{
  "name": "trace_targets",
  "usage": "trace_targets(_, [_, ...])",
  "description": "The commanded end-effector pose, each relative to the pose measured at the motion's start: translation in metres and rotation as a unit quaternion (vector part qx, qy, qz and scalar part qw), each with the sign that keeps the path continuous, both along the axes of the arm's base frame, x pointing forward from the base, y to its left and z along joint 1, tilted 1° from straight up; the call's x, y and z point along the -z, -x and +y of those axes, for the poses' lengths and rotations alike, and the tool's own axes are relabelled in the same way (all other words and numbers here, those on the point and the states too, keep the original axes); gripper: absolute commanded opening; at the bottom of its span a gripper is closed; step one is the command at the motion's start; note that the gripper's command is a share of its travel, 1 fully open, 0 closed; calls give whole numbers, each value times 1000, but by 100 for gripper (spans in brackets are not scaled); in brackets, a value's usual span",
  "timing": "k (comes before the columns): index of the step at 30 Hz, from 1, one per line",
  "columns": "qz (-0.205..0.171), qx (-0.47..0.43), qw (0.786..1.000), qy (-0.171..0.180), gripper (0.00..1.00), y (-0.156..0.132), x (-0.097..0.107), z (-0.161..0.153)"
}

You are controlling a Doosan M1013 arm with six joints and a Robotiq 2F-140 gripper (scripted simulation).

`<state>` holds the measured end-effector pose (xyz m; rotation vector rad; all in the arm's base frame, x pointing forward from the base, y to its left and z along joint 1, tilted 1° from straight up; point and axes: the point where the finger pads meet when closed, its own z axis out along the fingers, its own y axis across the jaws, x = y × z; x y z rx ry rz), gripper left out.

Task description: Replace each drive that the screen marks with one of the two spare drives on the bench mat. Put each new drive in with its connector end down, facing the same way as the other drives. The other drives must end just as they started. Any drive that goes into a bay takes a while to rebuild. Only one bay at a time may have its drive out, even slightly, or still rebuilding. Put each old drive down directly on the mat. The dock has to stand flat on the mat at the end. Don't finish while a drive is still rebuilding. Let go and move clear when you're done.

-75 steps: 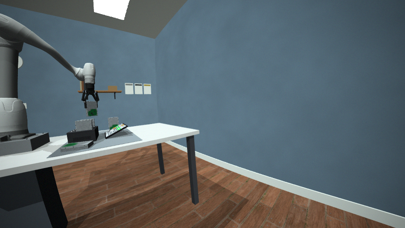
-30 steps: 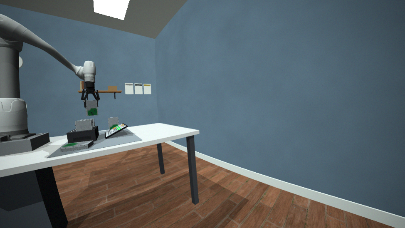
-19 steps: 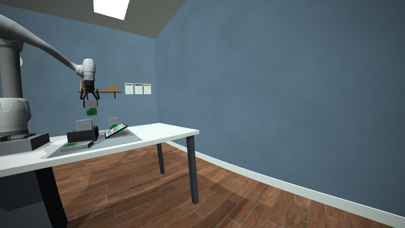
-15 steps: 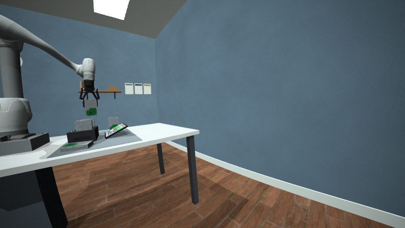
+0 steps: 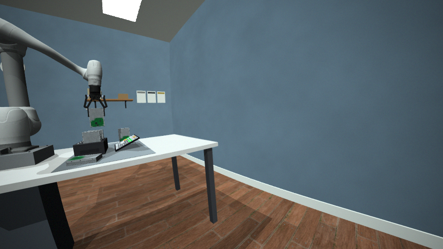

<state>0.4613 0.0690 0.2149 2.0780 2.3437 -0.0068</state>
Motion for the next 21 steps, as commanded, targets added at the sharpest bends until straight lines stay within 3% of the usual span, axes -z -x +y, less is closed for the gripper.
trace_targets(1, [-1,15,1000,0,10,3,-1,-13])
trace_targets(11, [-1,57,998,-1,10,14,0,-45])
trace_targets(21, [-1,75,997,-1,10,19,0,-58])
